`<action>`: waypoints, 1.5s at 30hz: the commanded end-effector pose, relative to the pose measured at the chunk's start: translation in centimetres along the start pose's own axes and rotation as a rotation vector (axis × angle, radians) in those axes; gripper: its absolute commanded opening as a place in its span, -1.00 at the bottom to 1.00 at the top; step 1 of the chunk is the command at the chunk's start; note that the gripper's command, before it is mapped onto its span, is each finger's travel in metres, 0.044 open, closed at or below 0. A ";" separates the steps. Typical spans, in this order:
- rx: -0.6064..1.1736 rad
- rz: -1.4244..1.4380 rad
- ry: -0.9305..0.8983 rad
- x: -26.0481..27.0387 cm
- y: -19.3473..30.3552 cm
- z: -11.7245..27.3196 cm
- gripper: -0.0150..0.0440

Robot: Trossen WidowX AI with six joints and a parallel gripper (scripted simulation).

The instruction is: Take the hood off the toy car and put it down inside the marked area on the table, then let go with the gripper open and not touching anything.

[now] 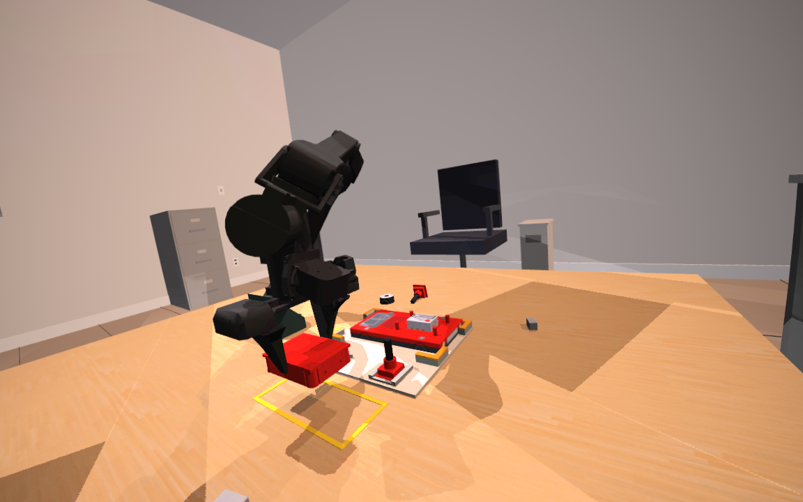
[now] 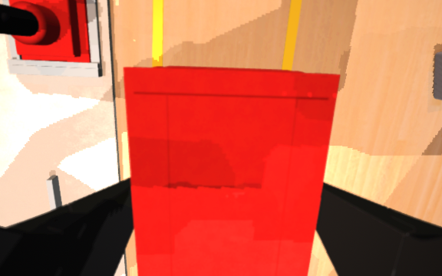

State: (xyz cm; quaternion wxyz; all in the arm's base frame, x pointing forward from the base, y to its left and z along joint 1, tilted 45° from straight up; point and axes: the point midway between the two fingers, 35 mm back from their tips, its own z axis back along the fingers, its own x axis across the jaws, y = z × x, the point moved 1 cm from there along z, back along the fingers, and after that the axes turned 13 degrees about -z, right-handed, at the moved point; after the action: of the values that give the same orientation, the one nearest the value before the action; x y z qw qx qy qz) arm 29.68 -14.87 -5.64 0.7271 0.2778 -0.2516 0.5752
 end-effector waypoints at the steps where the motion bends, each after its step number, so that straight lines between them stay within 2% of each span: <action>1: -0.005 -0.003 -0.003 0.0 -0.1 -0.3 -0.49; 45: -0.005 -0.003 -0.005 0.2 0.1 -3.5 -0.49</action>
State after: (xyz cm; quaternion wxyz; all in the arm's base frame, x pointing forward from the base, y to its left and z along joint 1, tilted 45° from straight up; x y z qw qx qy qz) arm 29.71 -12.43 -7.88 0.7261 0.2786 -0.2522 0.5758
